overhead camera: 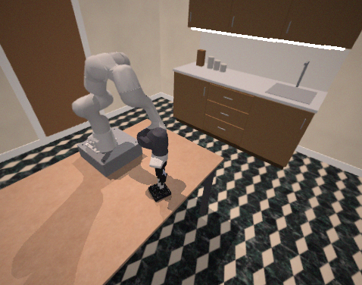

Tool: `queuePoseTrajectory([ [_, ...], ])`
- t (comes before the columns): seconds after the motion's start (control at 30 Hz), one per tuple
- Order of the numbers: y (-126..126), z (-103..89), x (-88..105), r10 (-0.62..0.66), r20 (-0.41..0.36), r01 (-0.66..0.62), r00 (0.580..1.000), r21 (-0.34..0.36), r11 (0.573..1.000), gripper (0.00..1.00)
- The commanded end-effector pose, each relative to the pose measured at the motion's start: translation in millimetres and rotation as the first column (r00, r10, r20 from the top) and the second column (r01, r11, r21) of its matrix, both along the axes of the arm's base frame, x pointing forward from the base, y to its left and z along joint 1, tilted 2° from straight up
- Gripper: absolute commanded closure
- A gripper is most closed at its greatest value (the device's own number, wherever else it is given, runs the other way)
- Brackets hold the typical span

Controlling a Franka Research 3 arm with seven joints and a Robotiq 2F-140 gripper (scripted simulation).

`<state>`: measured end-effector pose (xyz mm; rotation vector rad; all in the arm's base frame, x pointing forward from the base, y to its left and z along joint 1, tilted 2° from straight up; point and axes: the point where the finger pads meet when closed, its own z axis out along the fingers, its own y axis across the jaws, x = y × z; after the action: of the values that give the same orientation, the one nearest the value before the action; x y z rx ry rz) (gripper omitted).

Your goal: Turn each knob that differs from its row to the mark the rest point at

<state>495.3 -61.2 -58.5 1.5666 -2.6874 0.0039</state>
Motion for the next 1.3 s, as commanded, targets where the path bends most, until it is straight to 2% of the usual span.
queuePoseTrajectory([
  [0.0, 0, 0.1, 0.0, -0.012, 0.001, 0.012, 1.000, 0.000, 1.000, 0.88],
  [0.8, 0, 3.9, 0.1, -0.012, 0.001, 0.012, 1.000, 0.000, 1.000, 0.88],
  [1.27, 1, 36.7, 0.9, -0.012, 0.001, 0.012, 1.000, 0.000, 1.000, 0.88],
])
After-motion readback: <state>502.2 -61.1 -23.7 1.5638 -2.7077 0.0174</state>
